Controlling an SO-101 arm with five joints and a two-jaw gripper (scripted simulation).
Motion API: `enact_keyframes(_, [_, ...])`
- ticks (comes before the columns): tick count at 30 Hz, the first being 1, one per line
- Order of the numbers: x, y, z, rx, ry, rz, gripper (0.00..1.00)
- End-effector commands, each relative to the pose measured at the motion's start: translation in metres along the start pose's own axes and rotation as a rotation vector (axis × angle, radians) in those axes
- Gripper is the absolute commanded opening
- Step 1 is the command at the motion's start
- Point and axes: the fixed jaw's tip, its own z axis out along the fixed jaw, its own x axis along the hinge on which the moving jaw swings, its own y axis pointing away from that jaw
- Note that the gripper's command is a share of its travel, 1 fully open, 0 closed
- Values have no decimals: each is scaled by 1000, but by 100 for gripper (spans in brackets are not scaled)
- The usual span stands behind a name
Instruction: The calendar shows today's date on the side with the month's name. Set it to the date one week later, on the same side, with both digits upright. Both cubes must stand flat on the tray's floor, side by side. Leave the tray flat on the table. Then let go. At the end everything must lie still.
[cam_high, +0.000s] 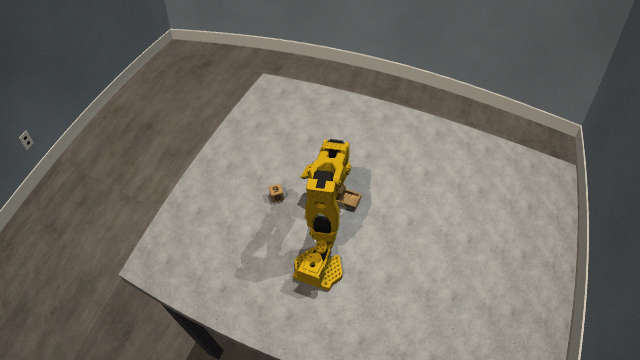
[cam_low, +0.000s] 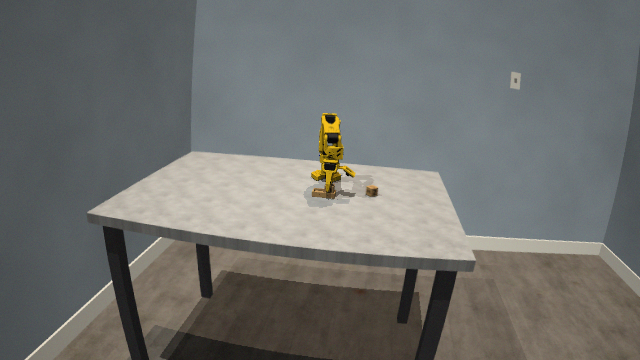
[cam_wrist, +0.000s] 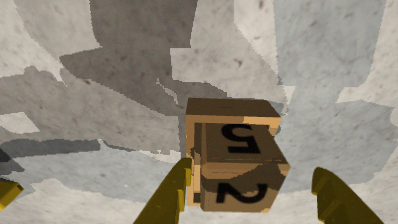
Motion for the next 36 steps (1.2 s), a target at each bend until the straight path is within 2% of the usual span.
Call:
enact_keyframes(1, [0, -8, -18, 46, -11, 0, 36])
enact_keyframes(4, [0, -8, -29, 46, -11, 0, 36])
enact_keyframes(6, [0, -8, -29, 46, -11, 0, 36])
enact_keyframes(12, [0, -5, -49, 46, -11, 0, 36])
enact_keyframes(16, [1, -4, -57, 46, -11, 0, 36])
enact_keyframes(36, [1, -3, -59, 46, -11, 0, 36])
